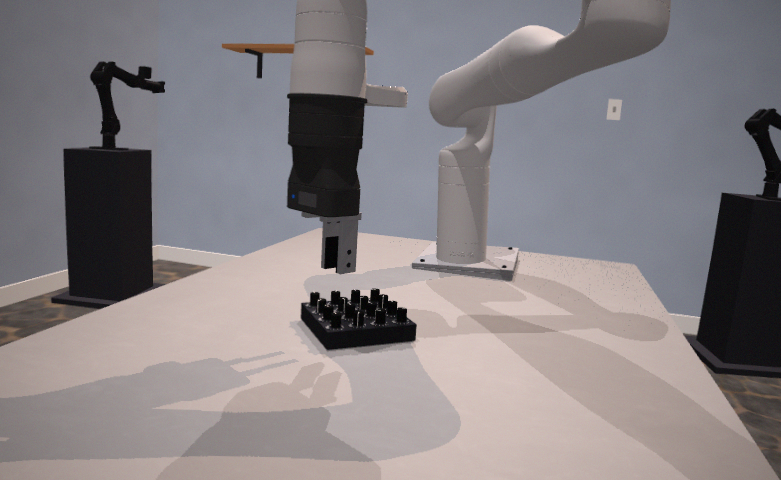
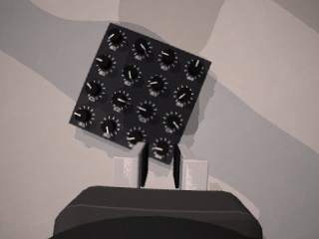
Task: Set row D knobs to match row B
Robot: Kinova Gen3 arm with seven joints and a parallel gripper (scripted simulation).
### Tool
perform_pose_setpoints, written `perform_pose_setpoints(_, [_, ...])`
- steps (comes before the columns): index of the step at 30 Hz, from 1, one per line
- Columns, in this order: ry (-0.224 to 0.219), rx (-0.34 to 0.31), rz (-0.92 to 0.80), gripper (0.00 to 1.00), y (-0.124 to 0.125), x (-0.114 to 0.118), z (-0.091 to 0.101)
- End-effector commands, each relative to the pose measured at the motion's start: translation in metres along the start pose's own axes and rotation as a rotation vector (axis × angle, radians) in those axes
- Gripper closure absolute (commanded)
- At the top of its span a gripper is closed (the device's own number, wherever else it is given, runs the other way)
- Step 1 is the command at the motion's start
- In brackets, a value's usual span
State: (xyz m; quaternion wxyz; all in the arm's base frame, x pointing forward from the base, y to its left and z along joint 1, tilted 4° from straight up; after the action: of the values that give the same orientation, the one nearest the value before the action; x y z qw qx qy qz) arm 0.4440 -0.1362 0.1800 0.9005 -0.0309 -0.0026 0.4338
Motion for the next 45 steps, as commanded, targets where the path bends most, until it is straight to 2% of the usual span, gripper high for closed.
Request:
perform_pose_setpoints(1, [-0.001, -0.001, 0.0, 0.54, -0.0002, 0.0001, 0.0008])
perform_pose_setpoints(30, [-0.001, -0.001, 0.0, 0.54, -0.0002, 0.0001, 0.0002])
perform_pose_setpoints(45, [-0.001, -0.001, 0.0, 0.54, -0.0003, 0.0002, -0.0087])
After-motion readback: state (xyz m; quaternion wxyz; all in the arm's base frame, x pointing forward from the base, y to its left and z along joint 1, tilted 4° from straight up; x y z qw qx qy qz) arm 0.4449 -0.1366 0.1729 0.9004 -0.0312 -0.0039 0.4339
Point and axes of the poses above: the point where the finger pads meet when closed, its own z axis back along the fingers, its own x axis across the jaws, y = z × x, the point moved 7 cm from there along z, back along the fingers, and after that the axes turned 1 degree about z, right-handed, at the moved point
